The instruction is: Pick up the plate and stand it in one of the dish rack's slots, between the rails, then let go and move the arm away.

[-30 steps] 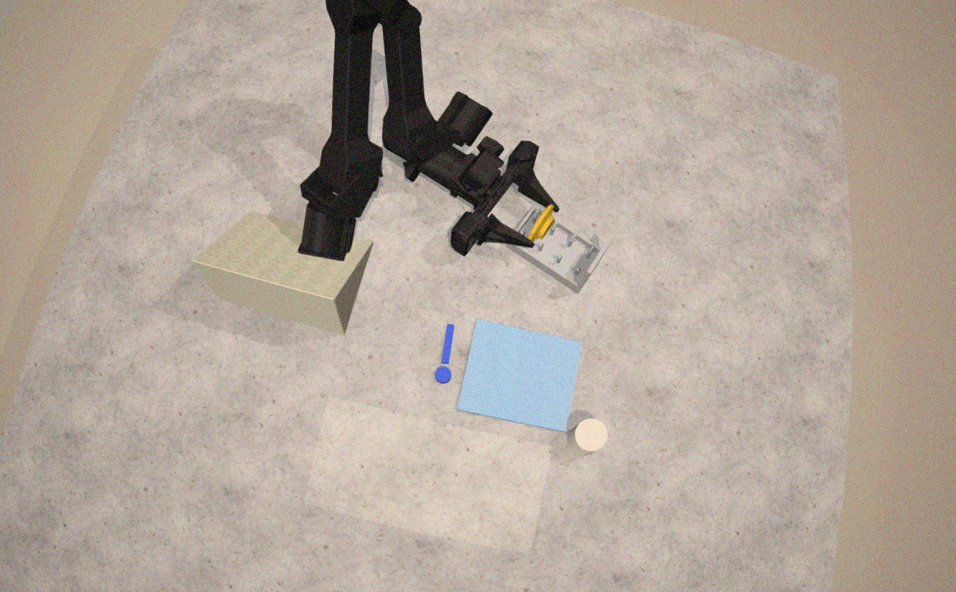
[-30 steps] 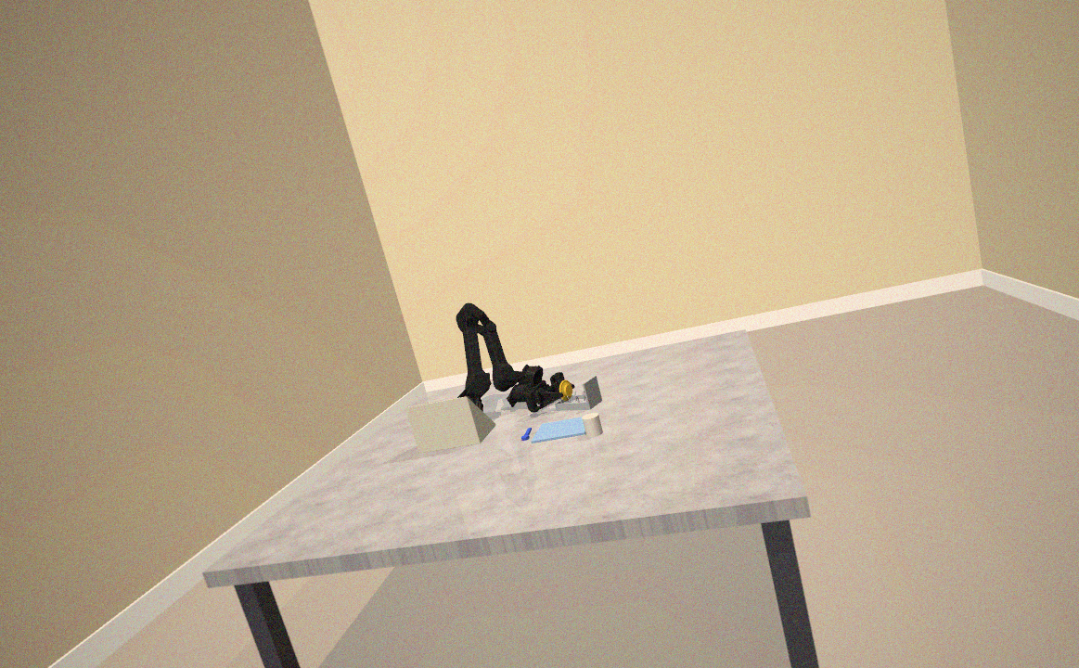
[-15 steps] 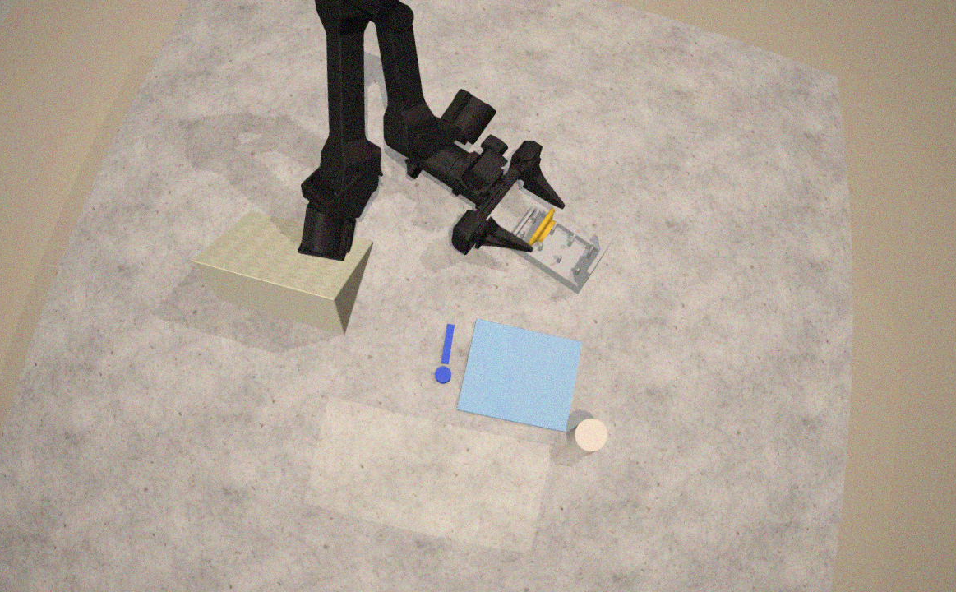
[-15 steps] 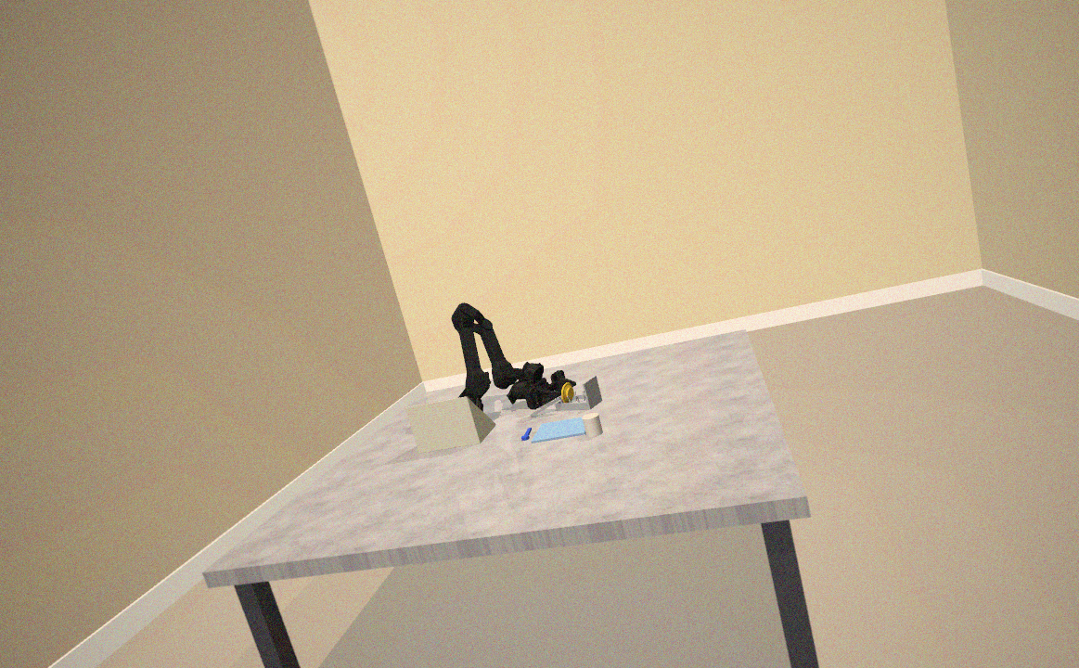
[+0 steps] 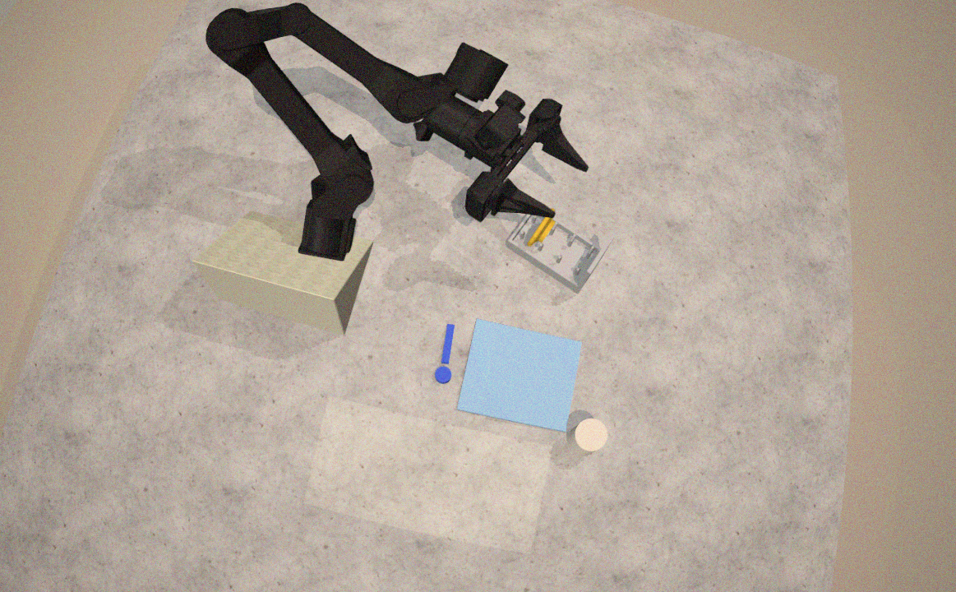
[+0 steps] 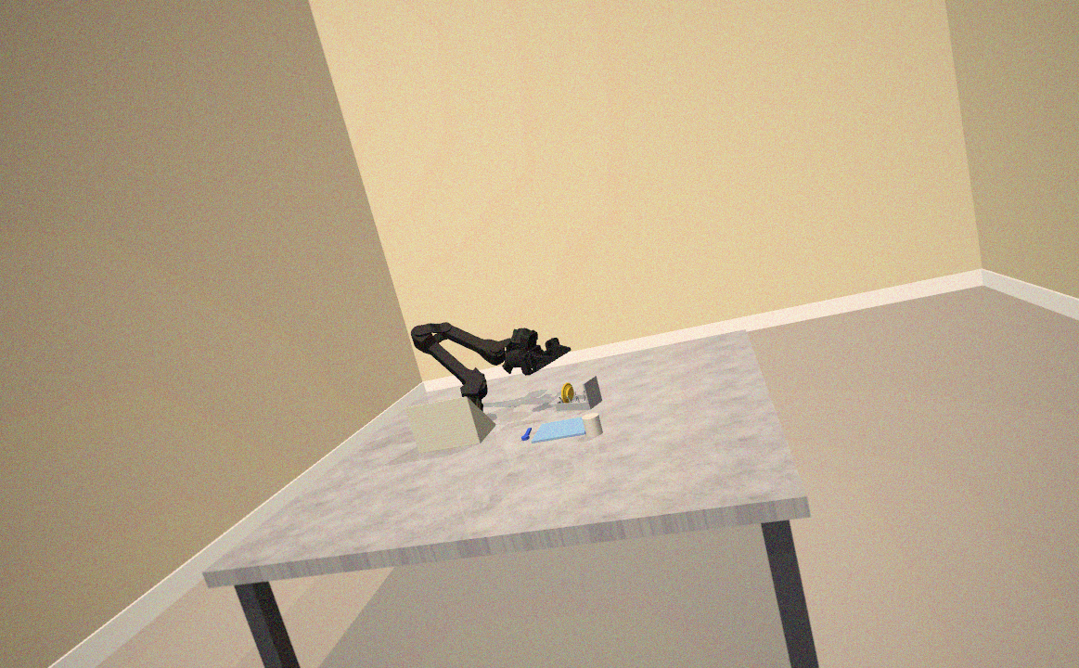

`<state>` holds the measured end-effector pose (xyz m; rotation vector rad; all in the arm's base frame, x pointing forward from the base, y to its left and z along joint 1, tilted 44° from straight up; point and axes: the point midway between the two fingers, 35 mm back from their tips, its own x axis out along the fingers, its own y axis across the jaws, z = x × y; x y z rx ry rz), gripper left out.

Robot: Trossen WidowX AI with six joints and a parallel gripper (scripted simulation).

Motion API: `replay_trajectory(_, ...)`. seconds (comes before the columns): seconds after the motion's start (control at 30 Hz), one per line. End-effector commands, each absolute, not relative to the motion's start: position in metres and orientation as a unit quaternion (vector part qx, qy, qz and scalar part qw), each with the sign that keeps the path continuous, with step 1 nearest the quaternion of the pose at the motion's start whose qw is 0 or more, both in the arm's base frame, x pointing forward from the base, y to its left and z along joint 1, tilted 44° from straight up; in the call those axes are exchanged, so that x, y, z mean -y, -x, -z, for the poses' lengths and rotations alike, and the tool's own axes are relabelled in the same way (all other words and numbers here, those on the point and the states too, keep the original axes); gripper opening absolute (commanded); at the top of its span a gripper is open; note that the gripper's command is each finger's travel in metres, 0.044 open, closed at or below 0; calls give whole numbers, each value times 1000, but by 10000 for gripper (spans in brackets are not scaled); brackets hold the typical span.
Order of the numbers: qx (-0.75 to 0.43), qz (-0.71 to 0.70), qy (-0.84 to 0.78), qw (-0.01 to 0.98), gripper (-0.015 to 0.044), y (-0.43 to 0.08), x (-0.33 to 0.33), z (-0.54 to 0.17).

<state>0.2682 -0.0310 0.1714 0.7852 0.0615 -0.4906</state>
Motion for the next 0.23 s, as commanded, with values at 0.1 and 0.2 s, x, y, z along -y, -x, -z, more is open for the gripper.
replay_trajectory(0.1, -74, 245, -333, 907, 400, -271, 40, -167)
replay_trajectory(0.2, -111, 255, -300, 912, 400, -274, 46, -161)
